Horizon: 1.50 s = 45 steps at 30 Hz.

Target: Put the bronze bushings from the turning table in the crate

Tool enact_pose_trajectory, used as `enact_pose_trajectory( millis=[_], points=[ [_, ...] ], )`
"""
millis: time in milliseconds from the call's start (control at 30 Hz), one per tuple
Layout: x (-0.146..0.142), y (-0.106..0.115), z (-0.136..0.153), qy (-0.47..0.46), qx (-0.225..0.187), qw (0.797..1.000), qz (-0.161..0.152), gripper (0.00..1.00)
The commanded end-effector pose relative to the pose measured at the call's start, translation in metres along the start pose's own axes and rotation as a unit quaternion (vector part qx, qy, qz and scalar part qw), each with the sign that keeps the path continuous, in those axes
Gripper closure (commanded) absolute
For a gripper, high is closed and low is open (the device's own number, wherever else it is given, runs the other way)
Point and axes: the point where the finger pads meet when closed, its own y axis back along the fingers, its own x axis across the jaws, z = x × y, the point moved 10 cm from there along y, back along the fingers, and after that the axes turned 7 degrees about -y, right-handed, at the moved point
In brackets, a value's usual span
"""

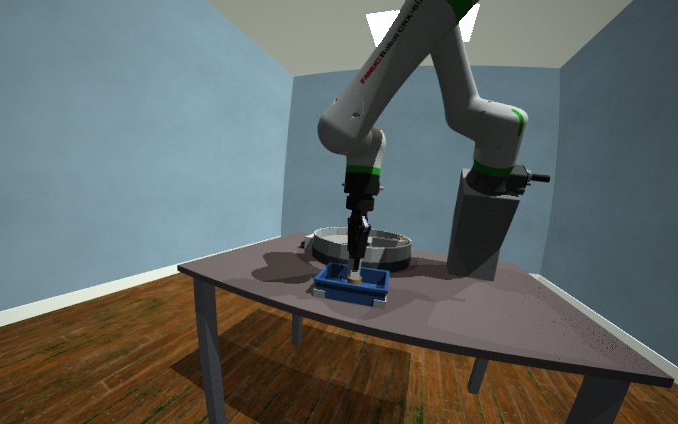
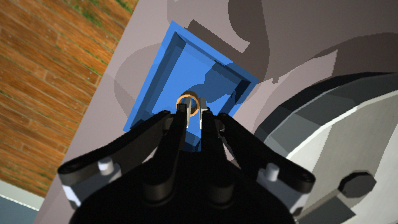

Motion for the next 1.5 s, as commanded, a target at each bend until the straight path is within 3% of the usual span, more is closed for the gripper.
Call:
enact_pose_trajectory(
  millis=[0, 600, 867, 1267, 1467],
  points=[
    [0.0, 0.0, 0.0, 0.0, 0.0, 1.0, 0.0, 0.9],
    [0.0, 0.005, 0.0, 0.0, 0.0, 1.0, 0.0, 0.9],
    [0.0, 0.025, 0.0, 0.0, 0.0, 1.0, 0.0, 0.9],
    [0.0, 0.078, 0.0, 0.0, 0.0, 1.0, 0.0, 0.9],
    [0.0, 0.086, 0.0, 0.0, 0.0, 1.0, 0.0, 0.9]
  ],
)
